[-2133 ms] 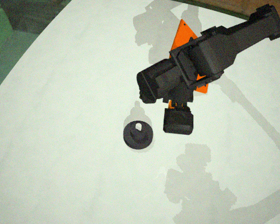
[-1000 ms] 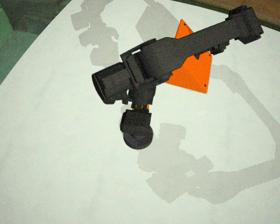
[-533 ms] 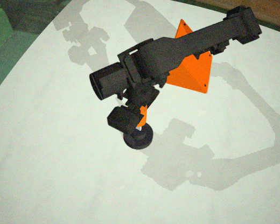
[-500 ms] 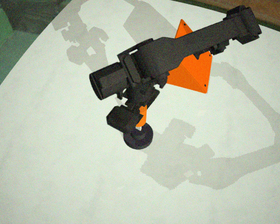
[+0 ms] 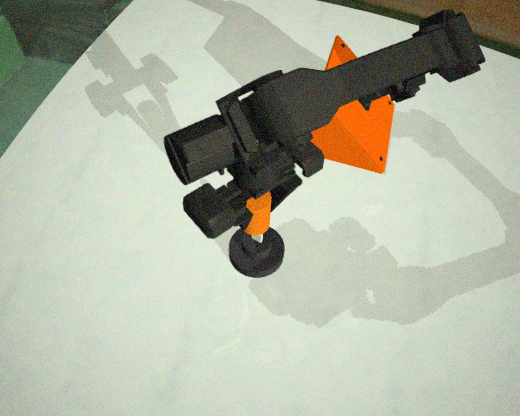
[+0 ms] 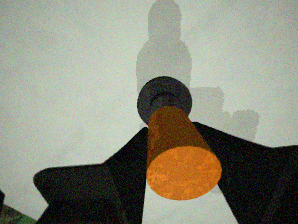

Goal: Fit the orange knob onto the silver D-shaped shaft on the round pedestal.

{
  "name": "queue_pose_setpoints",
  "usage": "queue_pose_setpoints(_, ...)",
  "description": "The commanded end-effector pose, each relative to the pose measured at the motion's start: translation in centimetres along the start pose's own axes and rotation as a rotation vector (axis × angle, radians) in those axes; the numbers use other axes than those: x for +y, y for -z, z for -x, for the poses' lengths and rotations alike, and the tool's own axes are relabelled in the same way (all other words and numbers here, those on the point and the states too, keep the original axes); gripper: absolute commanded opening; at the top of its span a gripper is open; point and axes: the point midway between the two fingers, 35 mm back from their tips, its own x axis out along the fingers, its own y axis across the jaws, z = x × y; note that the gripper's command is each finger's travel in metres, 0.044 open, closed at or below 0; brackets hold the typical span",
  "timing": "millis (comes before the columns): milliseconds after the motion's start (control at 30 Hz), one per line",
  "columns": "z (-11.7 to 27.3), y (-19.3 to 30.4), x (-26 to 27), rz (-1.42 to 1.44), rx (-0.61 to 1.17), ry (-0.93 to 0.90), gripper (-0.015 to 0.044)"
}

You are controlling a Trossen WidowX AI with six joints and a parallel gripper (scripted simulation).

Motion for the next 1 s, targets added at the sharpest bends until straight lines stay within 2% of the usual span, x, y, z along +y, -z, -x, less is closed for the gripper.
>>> queue_pose_setpoints(0, 0.08, -0.03, -0.1, -0.111, -0.005, -0.001, 0.0)
queue_pose_setpoints(967, 0.07, 0.66, -0.26, -0.854, -0.004, -0.002, 0.0)
